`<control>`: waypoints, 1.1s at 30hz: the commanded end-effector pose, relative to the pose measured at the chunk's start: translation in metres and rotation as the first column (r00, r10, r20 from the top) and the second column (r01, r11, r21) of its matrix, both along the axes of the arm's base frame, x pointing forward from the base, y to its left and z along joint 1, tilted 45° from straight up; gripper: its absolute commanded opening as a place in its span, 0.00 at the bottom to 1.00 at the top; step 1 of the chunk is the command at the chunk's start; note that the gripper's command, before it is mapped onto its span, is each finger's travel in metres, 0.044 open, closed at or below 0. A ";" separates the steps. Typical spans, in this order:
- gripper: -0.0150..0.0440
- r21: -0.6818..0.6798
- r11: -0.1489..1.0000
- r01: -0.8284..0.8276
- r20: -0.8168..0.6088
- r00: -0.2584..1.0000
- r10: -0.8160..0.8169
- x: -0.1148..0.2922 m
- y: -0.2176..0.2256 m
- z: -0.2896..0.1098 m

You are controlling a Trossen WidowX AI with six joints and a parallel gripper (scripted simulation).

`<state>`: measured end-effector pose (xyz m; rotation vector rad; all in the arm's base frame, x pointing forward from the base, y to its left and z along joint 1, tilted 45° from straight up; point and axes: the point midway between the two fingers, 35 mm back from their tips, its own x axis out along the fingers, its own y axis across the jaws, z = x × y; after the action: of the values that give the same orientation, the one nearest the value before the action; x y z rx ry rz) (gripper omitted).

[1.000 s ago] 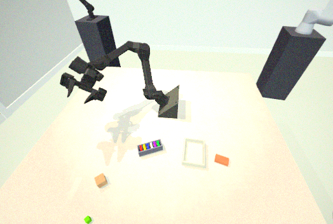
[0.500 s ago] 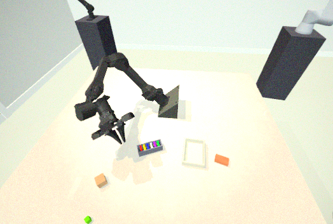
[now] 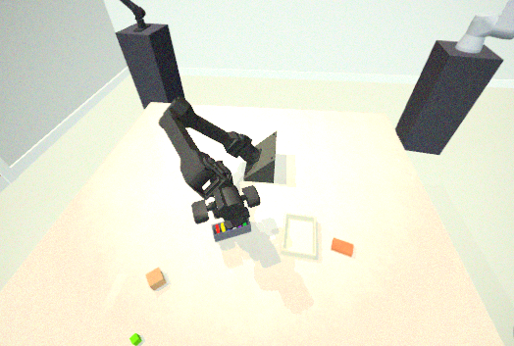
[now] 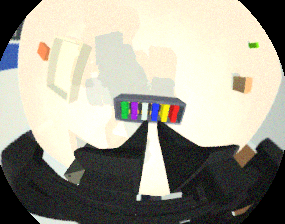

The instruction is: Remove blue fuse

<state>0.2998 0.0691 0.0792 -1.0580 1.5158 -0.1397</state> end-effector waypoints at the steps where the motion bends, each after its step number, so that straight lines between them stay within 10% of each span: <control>1: 0.36 -0.021 1.000 0.006 0.028 1.000 -0.006 0.003 -0.001 0.005; 33: 0.36 -0.022 1.000 0.006 0.028 1.000 -0.006 0.007 -0.020 -0.015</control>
<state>0.3063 0.0519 0.0661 -1.0577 1.4964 -0.1727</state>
